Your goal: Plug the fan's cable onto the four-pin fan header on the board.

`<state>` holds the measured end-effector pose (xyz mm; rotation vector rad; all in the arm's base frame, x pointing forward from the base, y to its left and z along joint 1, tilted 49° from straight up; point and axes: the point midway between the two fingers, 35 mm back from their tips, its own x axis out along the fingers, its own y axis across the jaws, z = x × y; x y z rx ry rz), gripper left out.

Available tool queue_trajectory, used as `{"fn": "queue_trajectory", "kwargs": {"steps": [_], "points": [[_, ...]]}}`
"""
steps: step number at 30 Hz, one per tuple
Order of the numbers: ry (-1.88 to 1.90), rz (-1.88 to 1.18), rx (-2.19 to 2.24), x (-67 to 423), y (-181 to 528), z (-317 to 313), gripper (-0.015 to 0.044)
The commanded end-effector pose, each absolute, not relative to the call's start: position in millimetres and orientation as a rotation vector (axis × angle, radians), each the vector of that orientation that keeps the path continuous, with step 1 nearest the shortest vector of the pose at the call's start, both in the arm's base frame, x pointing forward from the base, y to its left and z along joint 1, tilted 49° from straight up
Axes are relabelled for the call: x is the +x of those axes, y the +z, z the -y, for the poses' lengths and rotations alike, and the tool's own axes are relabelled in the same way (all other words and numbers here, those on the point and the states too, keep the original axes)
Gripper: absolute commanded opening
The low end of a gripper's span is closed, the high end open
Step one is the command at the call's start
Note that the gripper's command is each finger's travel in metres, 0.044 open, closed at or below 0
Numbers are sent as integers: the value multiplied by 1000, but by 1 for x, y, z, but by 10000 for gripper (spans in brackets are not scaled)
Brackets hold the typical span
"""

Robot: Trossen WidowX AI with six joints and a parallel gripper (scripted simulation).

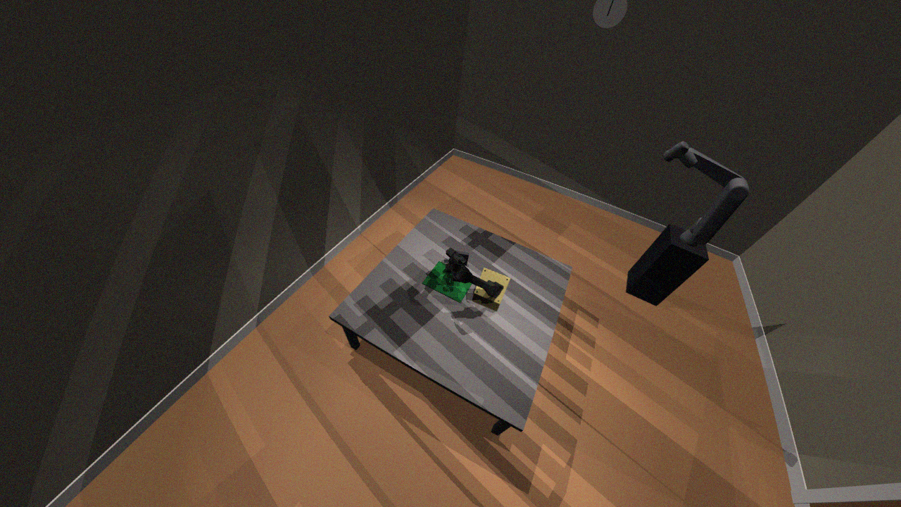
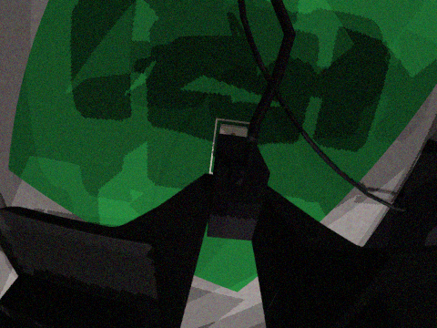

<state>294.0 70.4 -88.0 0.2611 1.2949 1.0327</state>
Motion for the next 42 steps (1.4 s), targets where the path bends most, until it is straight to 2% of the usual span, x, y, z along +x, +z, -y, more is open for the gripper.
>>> {"fn": "queue_trajectory", "kwargs": {"steps": [1,42], "points": [[1033,-1297,266,293,-89,-72,0],[1034,-1296,266,292,-98,-82,0]]}}
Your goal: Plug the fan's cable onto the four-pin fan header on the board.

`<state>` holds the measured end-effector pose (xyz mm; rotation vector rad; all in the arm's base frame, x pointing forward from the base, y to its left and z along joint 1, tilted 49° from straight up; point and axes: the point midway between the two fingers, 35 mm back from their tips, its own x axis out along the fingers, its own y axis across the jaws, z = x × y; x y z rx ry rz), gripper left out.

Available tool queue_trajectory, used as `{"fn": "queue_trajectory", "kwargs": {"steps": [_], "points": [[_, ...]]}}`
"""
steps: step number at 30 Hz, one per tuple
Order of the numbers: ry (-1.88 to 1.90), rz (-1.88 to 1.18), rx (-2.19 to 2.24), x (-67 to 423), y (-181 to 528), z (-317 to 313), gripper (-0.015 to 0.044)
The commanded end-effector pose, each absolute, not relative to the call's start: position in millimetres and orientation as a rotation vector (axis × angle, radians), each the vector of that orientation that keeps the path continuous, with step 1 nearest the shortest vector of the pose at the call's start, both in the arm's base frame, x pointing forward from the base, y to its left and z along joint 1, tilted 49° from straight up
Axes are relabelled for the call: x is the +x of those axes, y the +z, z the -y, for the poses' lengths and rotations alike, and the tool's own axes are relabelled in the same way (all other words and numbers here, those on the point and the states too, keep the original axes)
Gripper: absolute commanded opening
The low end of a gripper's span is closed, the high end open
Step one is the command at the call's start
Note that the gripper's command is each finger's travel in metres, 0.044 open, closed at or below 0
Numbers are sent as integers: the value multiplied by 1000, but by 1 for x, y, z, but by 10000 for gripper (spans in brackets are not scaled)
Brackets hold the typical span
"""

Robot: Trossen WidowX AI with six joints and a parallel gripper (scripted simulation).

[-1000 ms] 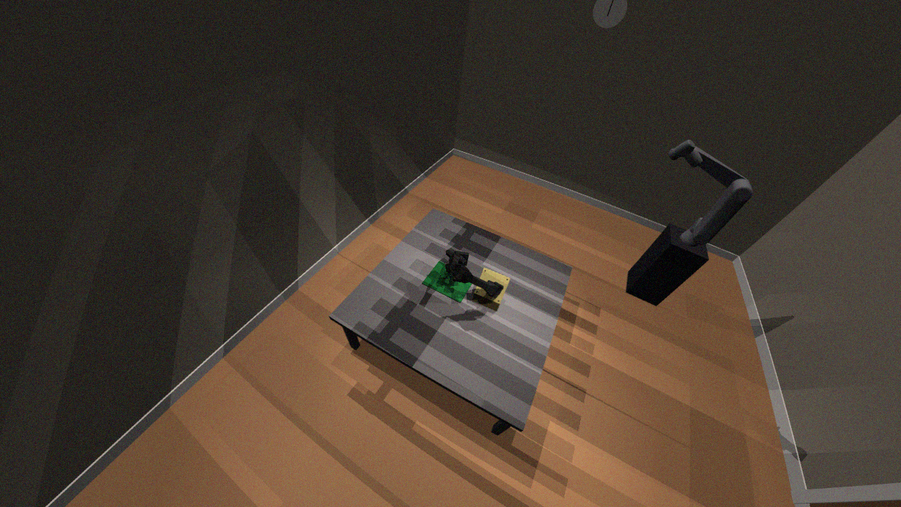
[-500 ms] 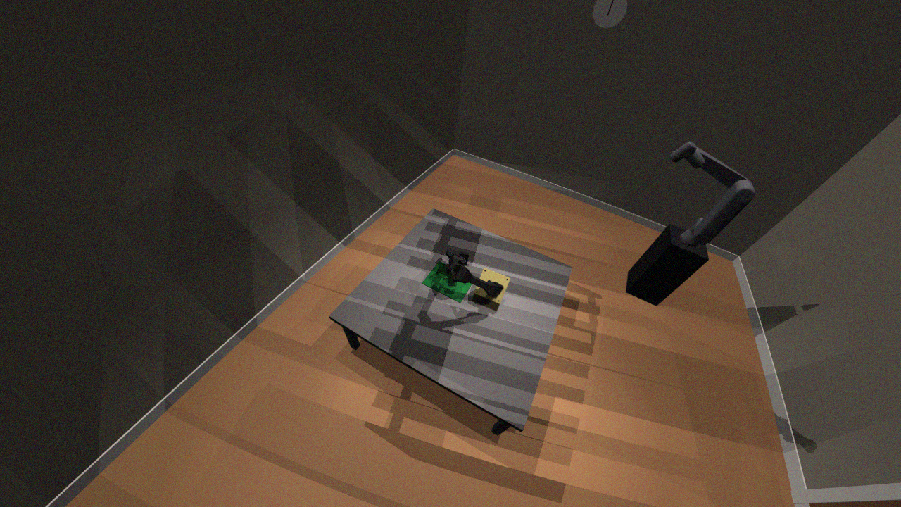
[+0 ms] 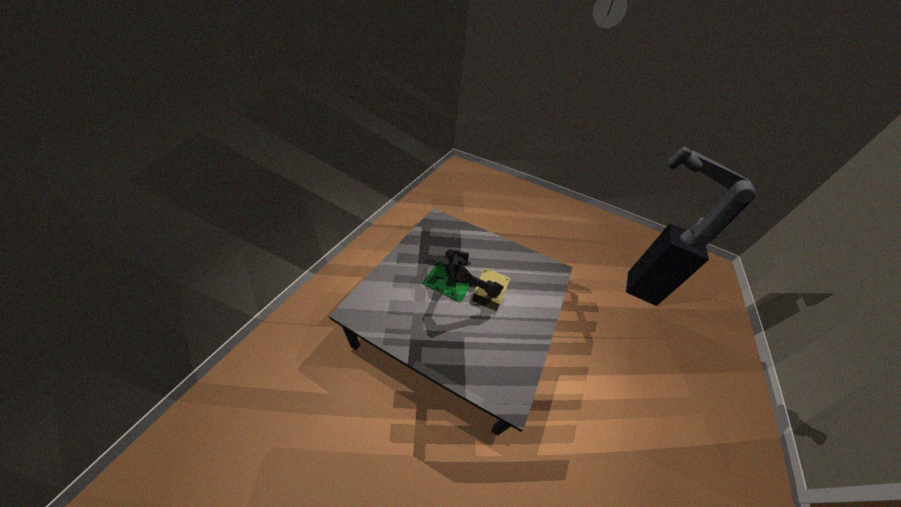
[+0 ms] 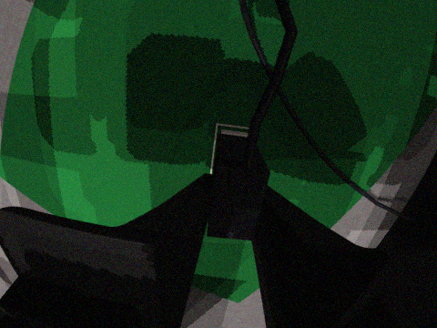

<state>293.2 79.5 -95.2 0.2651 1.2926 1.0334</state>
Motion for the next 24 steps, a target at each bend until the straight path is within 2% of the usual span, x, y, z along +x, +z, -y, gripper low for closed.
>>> {"fn": "queue_trajectory", "kwargs": {"steps": [1,10,20,24], "points": [[1034,-1296,266,292,-98,-83,0],[1034,-1296,266,292,-101,-86,0],[1033,-1292,266,293,-98,-83,260],[1031,-1293,264,295,-91,-74,260]]}}
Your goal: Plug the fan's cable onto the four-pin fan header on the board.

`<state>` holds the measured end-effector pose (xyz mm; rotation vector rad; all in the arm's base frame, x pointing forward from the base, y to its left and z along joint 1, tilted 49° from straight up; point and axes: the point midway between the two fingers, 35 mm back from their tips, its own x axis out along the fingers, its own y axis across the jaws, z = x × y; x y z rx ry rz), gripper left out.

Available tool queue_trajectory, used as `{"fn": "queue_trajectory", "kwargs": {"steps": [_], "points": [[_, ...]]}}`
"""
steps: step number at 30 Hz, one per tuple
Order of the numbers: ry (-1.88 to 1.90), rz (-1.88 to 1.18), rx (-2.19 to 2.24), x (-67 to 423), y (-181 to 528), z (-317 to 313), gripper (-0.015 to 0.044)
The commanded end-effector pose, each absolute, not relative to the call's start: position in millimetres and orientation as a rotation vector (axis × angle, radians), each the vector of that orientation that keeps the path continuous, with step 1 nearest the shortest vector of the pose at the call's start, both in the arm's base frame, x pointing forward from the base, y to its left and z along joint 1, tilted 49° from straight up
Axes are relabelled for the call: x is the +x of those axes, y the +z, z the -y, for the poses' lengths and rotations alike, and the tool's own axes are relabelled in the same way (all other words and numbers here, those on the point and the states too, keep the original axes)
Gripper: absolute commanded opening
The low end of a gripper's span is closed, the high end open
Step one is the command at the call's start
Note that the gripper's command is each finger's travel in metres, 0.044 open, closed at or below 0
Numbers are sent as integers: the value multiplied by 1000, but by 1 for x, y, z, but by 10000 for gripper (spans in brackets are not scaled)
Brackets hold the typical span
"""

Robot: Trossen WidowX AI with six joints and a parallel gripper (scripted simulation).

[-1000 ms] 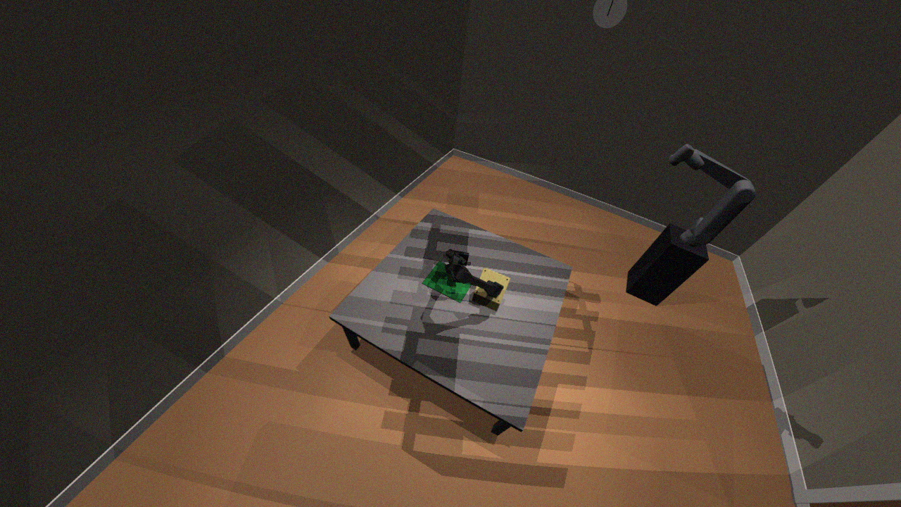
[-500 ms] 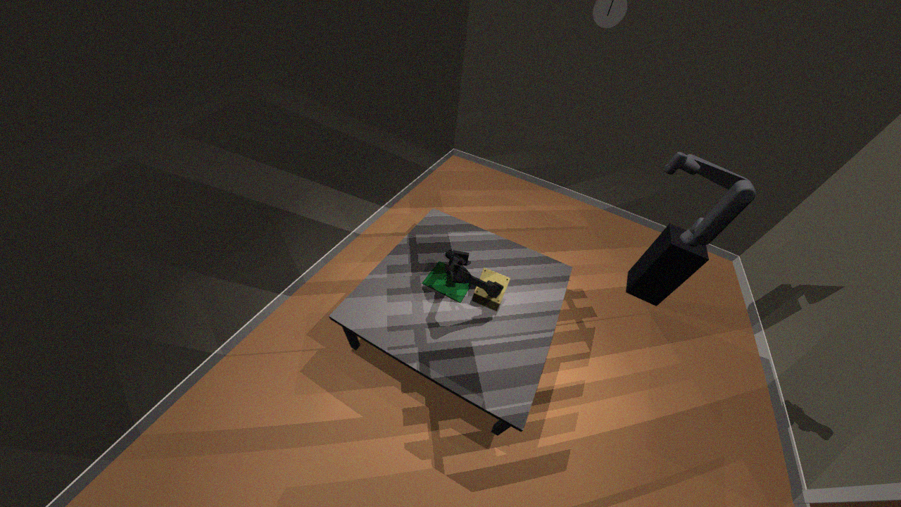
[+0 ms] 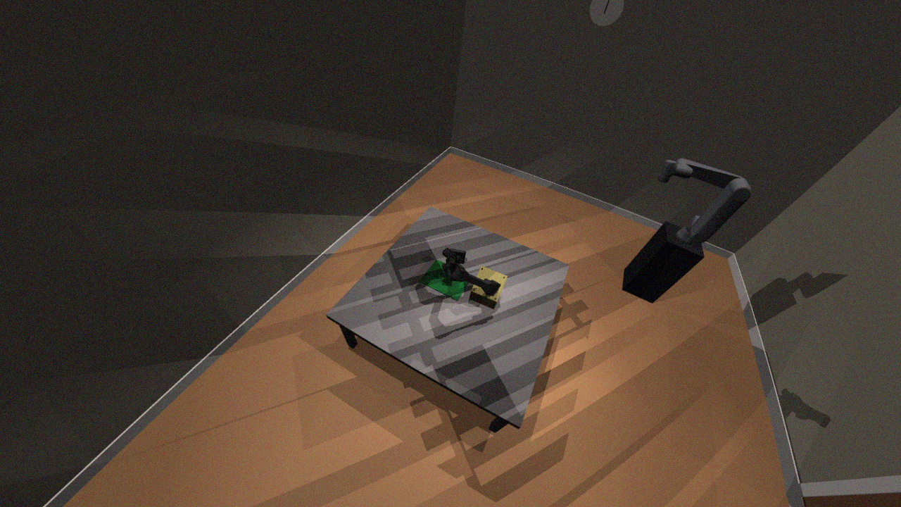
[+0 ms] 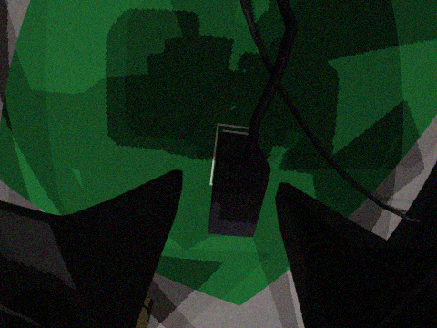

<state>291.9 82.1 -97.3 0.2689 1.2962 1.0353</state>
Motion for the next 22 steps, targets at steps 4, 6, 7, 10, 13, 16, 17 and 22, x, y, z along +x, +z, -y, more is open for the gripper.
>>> {"fn": "queue_trajectory", "kwargs": {"steps": [4,6,7,10,13,16,17,22], "points": [[1032,-1297,263,298,-62,-41,260],[1032,-1297,263,298,-62,-41,260],[1032,-1297,263,298,-62,-41,260],[1032,-1297,263,298,-62,-41,260],[1032,-1298,264,282,-55,-44,260],[1032,-1299,266,249,-42,-49,260],[1032,-1300,266,238,-38,-51,260],[1033,-1303,269,187,-26,-62,260]]}}
